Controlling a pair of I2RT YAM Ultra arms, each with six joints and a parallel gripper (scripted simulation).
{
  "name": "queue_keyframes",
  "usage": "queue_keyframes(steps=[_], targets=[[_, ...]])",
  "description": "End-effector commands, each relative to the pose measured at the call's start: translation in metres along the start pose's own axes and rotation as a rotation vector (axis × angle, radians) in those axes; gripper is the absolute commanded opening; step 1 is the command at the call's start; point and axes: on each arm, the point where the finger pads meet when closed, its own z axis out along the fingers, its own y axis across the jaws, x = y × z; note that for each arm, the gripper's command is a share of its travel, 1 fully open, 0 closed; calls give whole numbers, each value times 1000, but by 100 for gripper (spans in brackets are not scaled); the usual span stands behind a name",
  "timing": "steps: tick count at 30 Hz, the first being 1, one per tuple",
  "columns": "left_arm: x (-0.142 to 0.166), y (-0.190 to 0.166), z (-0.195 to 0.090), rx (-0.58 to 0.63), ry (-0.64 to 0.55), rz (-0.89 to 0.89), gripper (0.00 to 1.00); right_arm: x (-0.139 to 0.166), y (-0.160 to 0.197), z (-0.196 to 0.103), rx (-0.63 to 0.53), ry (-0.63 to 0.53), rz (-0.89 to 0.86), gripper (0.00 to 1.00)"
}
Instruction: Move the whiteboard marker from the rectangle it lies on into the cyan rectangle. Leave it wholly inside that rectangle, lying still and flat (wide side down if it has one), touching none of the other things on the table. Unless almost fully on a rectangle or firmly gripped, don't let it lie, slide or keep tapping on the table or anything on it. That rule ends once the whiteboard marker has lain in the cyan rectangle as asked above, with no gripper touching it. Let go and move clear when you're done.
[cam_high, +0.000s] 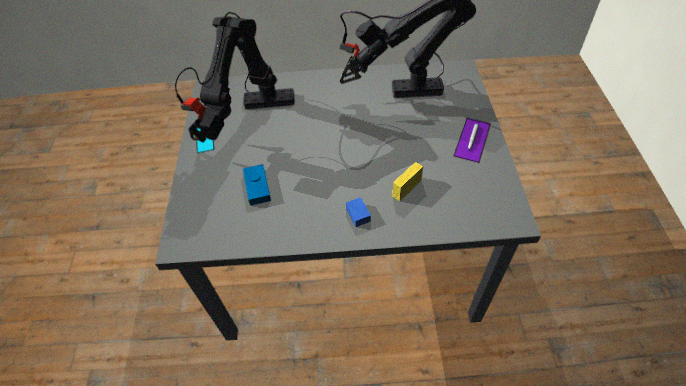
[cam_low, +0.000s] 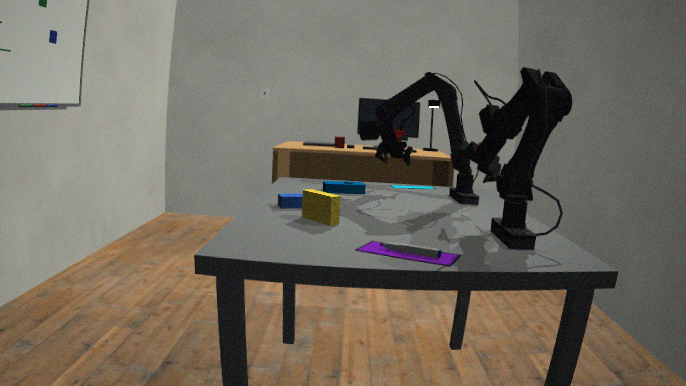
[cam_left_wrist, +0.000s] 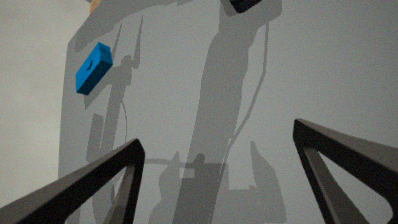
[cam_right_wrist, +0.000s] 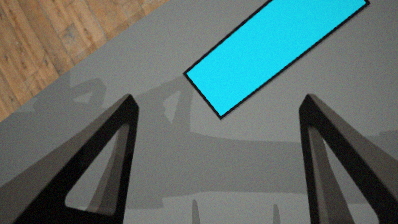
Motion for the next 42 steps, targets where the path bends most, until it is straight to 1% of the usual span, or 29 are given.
queue_keyframes(steps=[1,4,6,8,11,16,18,19,22,29,33,35,36,38,42], targets=[[25,8,-17,-68,78,-123,100,-3,2,-2,-10,-4,9,100],[53,12,-34,-138,129,-237,100,-3,2,-2,-10,-4,9,100],[72,13,-43,-174,174,-303,100,-1,7,-4,-29,3,4,100],[88,14,-51,-207,212,-365,100,9,14,-8,-67,31,-24,100],[101,20,-64,-254,233,-444,100,28,31,-21,-162,71,-92,100],[112,29,-80,-316,218,-550,100,70,56,-59,-345,122,-237,100],[112,29,-80,-316,218,-550,100,70,56,-59,-345,122,-237,100],[108,32,-87,-325,182,-574,100,80,64,-69,-398,136,-274,100],[111,42,-101,-383,139,-641,100,115,76,-106,-551,167,-395,100],[122,49,-114,-438,133,-708,100,173,83,-177,-830,204,-602,100],[129,53,-120,-465,136,-745,100,205,77,-222,-996,215,-717,100],[129,53,-120,-465,136,-745,100,205,77,-222,-996,215,-717,100],[129,53,-120,-464,137,-750,100,211,76,-232,-1039,216,-742,100],[134,55,-124,-482,140,-774,100,233,65,-265,-1160,217,-822,100],[139,59,-129,-509,146,-806,100,258,45,-307,-1315,216,-918,100]])
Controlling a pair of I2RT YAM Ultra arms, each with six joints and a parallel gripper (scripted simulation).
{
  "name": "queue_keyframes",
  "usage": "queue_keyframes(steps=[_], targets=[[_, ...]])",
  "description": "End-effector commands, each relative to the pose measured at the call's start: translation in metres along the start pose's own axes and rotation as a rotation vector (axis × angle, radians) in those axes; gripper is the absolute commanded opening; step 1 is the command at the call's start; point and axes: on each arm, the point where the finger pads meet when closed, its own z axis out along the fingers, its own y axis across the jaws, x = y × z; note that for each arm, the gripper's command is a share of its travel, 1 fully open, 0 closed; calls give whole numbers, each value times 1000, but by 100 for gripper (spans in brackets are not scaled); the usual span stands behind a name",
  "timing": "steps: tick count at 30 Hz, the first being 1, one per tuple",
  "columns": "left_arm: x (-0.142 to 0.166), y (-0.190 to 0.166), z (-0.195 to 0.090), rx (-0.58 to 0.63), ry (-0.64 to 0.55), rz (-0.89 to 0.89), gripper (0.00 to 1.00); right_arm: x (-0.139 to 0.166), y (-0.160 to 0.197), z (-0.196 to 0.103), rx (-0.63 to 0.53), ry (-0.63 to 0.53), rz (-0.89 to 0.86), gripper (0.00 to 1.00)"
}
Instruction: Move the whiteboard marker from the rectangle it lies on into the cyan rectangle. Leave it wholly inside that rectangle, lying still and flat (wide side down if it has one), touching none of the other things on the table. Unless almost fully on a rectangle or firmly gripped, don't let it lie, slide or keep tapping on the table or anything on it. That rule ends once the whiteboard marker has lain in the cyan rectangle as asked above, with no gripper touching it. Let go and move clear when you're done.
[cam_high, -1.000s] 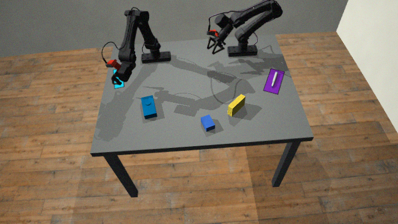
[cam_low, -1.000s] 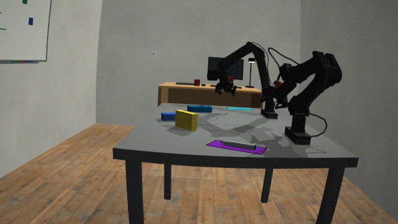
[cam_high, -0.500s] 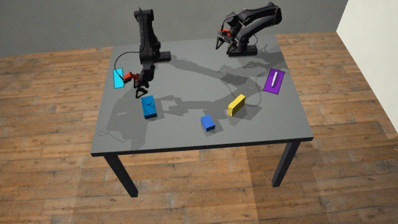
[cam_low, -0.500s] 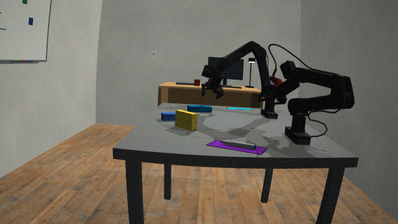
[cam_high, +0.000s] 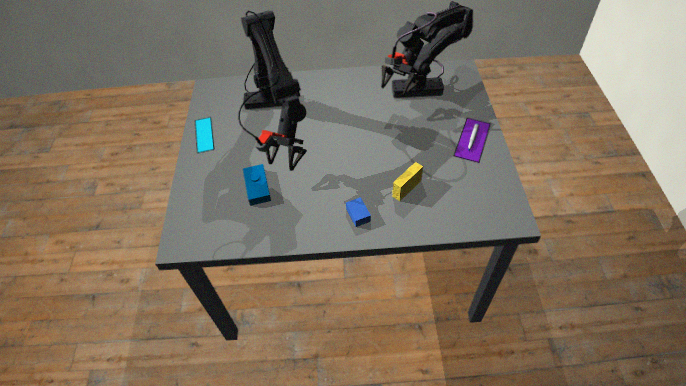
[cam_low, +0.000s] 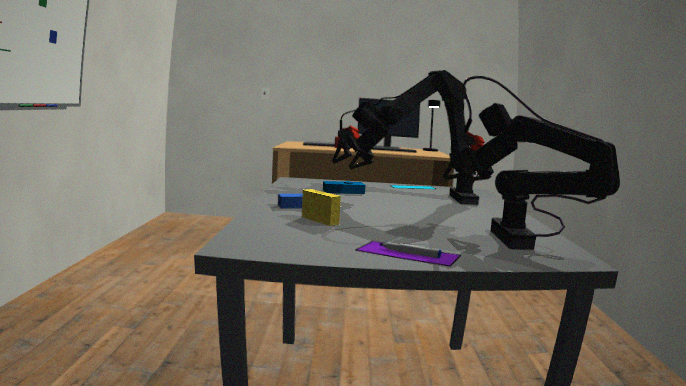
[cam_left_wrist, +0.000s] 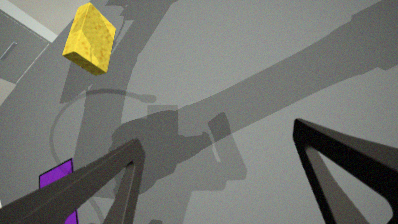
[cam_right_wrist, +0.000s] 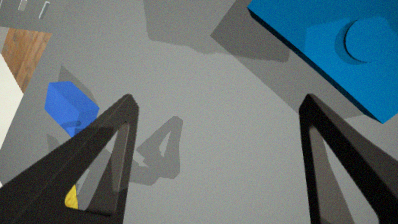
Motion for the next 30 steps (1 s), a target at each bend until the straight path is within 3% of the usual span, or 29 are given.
queue_keyframes(steps=[1,8,11,18,25,27,30], targets=[[-4,2,-10,26,-17,-11,100,4,55,-23,-212,-34,-122,100],[0,14,-10,-6,1,-65,100,45,131,-76,-491,-72,-336,100],[0,14,-10,-3,1,-67,100,49,140,-83,-529,-84,-363,100],[4,31,-11,-49,22,-137,100,98,201,-163,-824,-159,-555,100],[3,48,-12,-88,18,-195,100,145,231,-240,-1079,-256,-715,100],[3,48,-12,-88,18,-195,100,145,231,-240,-1079,-256,-715,100],[2,67,-13,-146,15,-249,100,161,240,-277,-1189,-313,-765,100]])
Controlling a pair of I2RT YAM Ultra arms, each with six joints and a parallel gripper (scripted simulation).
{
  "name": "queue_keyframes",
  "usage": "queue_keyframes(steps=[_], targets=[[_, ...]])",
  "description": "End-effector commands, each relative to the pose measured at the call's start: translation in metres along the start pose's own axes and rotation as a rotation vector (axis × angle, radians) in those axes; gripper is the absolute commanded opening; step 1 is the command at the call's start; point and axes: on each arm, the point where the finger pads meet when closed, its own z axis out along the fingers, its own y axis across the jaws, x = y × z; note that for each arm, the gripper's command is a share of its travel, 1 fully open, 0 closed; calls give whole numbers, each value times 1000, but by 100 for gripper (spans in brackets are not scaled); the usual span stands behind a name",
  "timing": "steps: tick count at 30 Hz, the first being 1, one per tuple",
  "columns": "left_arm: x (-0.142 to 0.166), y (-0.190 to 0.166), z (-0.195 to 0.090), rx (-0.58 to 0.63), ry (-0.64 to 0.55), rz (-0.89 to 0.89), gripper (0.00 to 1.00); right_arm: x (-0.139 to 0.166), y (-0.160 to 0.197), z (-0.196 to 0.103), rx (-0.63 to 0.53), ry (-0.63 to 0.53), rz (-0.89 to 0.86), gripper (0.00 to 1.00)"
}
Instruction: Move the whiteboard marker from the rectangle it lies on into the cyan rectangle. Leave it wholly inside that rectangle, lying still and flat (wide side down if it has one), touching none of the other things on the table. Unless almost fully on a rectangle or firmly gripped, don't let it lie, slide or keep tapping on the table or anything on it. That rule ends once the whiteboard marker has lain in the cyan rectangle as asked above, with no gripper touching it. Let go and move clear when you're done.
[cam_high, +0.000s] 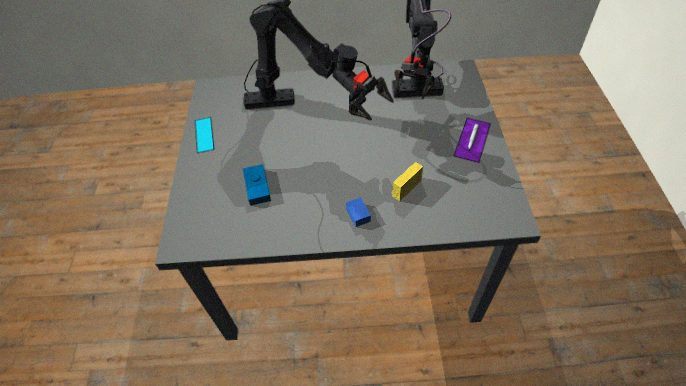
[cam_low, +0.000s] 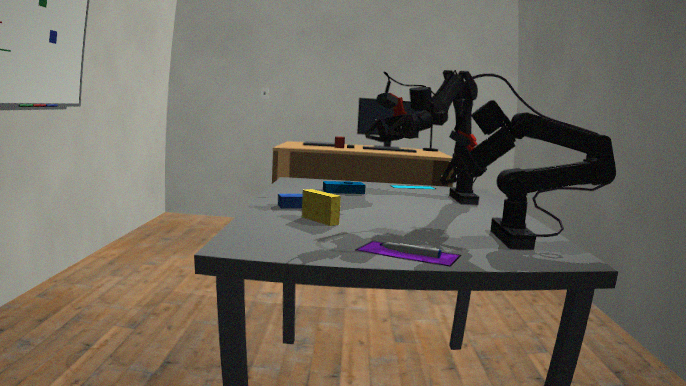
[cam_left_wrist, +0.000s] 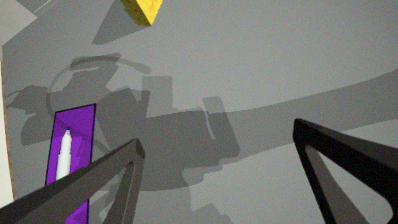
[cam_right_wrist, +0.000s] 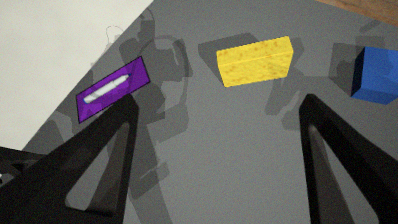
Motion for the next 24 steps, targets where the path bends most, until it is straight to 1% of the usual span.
queue_keyframes(steps=[1,3,5,9,12,14,18,19,24], targets=[[-16,11,-4,-2,-32,-25,100,-28,46,-14,-138,-117,-101,100],[-17,28,-3,-53,-22,-92,100,-32,70,-22,-194,-150,-137,100],[-16,50,-2,-129,-7,-172,100,-39,95,-31,-251,-192,-174,100],[-15,107,-4,-304,22,-396,100,-47,145,-57,-371,-284,-256,100],[-15,141,-9,-416,32,-525,100,-45,169,-71,-429,-317,-290,100],[-15,141,-9,-416,32,-525,100,-45,169,-71,-429,-317,-290,100],[-4,172,-4,-491,102,-681,100,-41,182,-80,-461,-320,-301,100],[-2,179,-4,-506,115,-711,100,-37,183,-79,-463,-306,-298,100],[3,208,0,-578,166,-844,100,-36,185,-80,-467,-305,-297,100]])
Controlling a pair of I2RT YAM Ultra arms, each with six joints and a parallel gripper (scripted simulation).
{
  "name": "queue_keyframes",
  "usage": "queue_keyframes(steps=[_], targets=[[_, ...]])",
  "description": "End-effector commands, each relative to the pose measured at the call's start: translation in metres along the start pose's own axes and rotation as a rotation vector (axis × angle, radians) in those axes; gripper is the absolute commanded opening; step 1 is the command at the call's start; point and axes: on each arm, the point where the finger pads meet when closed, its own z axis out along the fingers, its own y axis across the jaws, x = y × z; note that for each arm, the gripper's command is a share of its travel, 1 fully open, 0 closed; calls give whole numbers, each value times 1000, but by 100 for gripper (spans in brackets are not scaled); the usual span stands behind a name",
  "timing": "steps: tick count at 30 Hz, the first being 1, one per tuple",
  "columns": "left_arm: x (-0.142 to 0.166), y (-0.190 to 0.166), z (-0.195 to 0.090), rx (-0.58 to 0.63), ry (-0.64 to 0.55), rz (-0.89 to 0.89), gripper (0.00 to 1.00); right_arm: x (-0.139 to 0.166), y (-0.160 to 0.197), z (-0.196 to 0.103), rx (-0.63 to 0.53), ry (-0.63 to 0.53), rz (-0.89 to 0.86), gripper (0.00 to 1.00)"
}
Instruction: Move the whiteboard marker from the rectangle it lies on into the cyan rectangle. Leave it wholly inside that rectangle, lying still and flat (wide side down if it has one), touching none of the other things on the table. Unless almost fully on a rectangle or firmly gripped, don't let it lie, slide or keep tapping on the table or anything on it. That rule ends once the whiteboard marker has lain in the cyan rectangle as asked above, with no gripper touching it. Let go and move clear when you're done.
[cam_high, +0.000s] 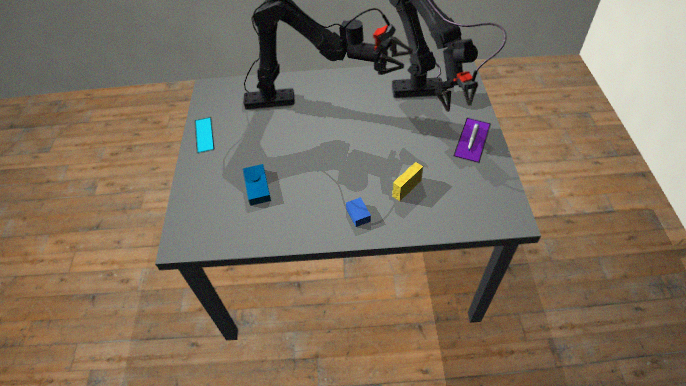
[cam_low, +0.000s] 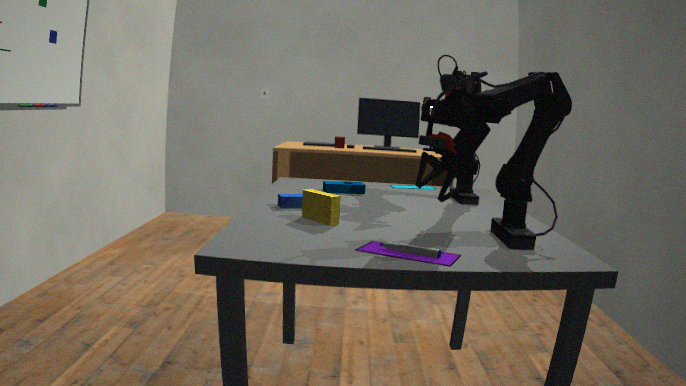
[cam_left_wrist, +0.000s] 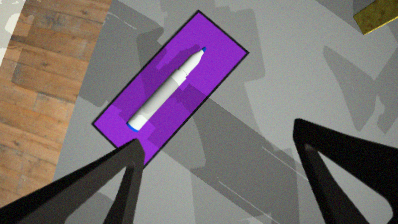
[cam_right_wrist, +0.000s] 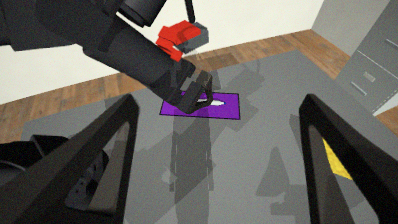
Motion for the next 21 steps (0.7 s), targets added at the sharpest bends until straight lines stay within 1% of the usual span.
queue_keyframes(steps=[1,5,10,20,21], targets=[[-33,17,7,-86,-31,-114,100,-12,6,-5,-21,-28,-7,100],[-39,27,14,-123,3,-171,100,-12,6,-5,-21,-28,-7,100],[-44,30,17,-135,12,-191,100,-12,6,-5,-21,-28,-7,100],[-47,29,19,-126,18,-183,100,-12,6,-5,-21,-28,-7,100],[-47,30,19,-131,19,-166,89,-12,6,-5,-21,-28,-7,100]])
